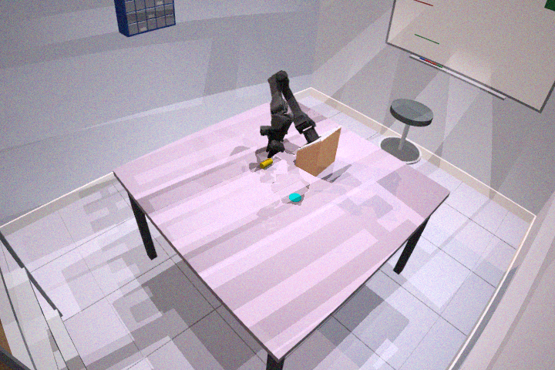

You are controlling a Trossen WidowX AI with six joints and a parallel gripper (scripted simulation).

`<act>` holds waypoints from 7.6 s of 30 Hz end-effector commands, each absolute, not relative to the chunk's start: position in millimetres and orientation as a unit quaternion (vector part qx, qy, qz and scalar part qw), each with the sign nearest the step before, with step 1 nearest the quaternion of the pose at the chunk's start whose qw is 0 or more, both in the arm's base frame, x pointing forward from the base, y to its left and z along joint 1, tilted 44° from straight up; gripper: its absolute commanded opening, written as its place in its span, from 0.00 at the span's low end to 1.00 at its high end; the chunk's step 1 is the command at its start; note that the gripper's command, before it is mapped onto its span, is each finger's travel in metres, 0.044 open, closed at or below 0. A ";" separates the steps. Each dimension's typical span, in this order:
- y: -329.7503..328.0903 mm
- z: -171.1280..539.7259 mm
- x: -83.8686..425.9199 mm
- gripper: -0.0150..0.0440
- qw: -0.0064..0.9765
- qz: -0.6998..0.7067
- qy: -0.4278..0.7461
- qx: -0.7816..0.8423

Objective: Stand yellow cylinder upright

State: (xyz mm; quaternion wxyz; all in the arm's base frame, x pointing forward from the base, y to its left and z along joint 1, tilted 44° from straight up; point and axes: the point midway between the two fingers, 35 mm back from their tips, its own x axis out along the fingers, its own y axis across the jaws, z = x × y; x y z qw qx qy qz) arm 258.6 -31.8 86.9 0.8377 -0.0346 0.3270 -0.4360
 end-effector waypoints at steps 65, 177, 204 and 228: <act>-172.1 74.1 194.7 0.43 0.664 -0.304 0.646 -0.222; 72.3 -43.9 267.3 0.43 0.448 0.087 0.707 -0.540; 64.0 -62.5 259.3 0.43 0.476 0.144 0.720 -0.483; 58.0 -76.5 254.0 0.43 0.513 0.201 0.717 -0.428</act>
